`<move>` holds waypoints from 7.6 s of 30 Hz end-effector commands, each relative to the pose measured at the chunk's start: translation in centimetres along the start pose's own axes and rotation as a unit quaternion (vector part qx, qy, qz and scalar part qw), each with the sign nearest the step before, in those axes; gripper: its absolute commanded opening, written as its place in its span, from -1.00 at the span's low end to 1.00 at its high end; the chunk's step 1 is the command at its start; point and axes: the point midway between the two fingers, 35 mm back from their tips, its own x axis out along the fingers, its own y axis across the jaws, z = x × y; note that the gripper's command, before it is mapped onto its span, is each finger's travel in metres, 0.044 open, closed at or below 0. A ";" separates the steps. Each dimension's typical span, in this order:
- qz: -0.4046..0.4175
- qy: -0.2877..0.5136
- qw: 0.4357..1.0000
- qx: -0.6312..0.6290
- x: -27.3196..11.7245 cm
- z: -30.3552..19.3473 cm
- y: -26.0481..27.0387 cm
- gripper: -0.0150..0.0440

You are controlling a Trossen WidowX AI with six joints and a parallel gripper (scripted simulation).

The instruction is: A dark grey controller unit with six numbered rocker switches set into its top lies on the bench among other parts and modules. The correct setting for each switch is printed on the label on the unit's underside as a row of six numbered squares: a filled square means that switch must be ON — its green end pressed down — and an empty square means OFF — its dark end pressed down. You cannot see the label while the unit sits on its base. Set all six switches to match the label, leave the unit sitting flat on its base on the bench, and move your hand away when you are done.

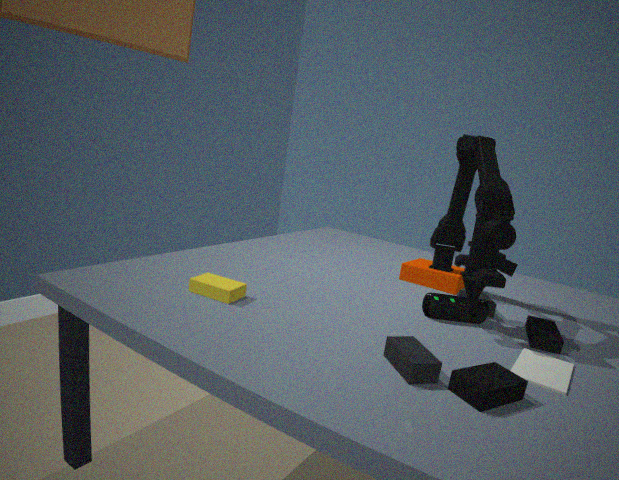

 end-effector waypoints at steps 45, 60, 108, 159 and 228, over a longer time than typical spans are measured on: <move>0.005 0.003 1.000 -0.003 0.3 -0.1 0.3 -0.49; 0.005 0.003 1.000 -0.003 -4.2 -1.0 0.1 -0.49; 0.005 0.006 1.000 -0.002 0.3 -6.2 0.3 -0.49; 0.003 0.004 1.000 -0.001 -0.8 -6.1 0.1 -0.49; -0.096 0.004 0.995 -0.003 -1.6 -3.1 6.5 -0.49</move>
